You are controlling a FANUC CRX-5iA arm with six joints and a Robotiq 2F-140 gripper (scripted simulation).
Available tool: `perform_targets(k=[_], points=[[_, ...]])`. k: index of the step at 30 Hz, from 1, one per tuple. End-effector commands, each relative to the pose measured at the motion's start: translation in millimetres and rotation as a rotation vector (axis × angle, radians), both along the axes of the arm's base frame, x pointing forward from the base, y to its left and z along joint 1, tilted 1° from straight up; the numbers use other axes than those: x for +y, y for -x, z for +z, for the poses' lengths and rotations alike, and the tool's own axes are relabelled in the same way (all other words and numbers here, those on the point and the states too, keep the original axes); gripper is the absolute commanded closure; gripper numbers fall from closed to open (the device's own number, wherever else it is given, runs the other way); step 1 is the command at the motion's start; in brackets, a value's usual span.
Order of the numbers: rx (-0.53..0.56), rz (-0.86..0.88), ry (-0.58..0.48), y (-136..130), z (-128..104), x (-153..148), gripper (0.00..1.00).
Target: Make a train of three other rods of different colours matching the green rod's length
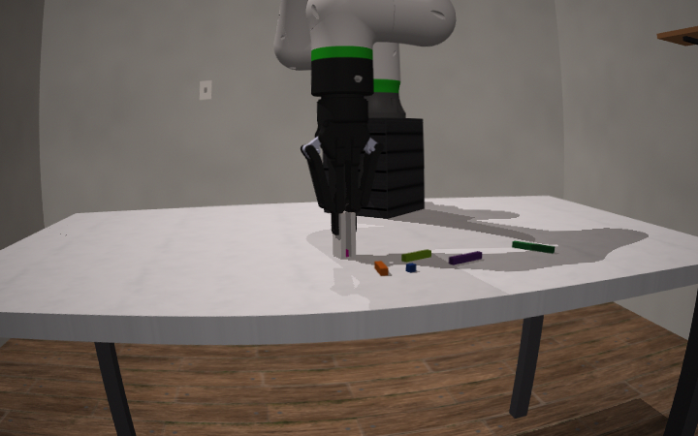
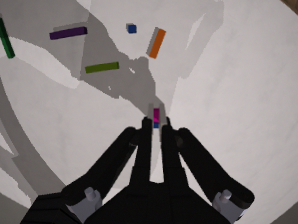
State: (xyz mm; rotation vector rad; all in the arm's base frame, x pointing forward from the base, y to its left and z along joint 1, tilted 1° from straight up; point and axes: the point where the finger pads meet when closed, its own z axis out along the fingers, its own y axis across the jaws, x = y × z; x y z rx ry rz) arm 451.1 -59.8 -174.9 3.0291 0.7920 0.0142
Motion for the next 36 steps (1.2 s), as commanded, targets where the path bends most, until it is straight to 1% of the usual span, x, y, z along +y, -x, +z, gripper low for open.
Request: perform_targets(k=[1,22,23,27,28,30,31,33,34,36], points=[[0.0,0.0,0.0,-0.2,0.1,-0.1,0.97],[0.0,0.0,0.0,-0.2,0.1,-0.1,0.97],[0.0,0.0,0.0,-0.2,0.1,-0.1,0.95],[0.0,0.0,0.0,-0.2,0.1,-0.1,0.95],[0.0,0.0,0.0,-0.2,0.1,-0.1,0.92],[0.0,0.0,0.0,-0.2,0.1,-0.1,0.92],[0.0,0.0,0.0,-0.2,0.1,-0.1,0.9],[0.0,0.0,0.0,-0.2,0.1,-0.1,0.9],[0.0,0.0,0.0,-0.2,0.1,-0.1,0.88],[0.0,0.0,0.0,-0.2,0.1,-0.1,0.88]])
